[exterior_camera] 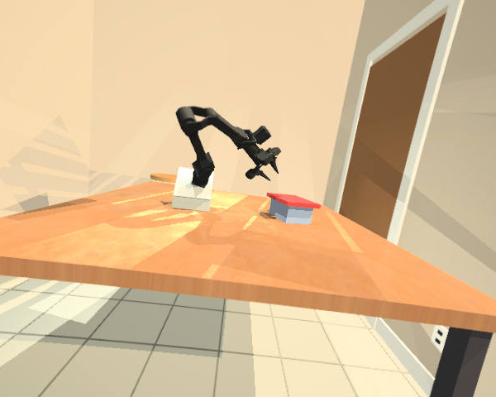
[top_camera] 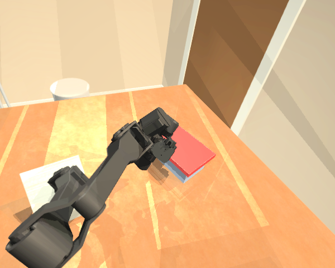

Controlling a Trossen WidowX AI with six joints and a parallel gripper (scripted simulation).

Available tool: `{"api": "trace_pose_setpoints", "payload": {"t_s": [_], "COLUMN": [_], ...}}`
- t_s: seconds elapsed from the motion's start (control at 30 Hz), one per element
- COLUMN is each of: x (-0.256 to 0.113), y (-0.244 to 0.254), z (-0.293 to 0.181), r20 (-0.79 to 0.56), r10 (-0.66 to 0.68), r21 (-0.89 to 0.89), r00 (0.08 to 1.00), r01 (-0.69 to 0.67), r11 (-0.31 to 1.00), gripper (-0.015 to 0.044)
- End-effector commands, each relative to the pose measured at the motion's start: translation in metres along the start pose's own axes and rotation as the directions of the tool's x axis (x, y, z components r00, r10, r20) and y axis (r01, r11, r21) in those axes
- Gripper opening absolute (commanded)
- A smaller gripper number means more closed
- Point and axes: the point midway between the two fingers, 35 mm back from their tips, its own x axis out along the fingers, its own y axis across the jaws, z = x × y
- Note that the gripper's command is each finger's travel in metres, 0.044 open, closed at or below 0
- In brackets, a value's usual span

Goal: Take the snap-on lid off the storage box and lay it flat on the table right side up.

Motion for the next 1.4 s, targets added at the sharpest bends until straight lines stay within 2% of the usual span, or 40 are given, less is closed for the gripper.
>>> {"api": "trace_pose_setpoints", "payload": {"t_s": [0.0, 0.3, 0.53, 1.37], "x": [-0.005, -0.003, 0.034, 0.065], "y": [-0.003, -0.005, -0.049, -0.045], "z": [-0.02, -0.02, -0.021, -0.022], "r20": [-0.044, -0.045, -0.042, -0.043], "r10": [0.013, 0.013, 0.014, 0.013], "r21": [0.001, 0.001, -0.001, -0.001], "r00": [0.999, 0.999, 0.999, 0.999], "r01": [-0.013, -0.013, -0.014, -0.013], "r11": [1.0, 1.0, 1.0, 1.0], "gripper": [0.0235, 0.0235, 0.0235, 0.0235]}}
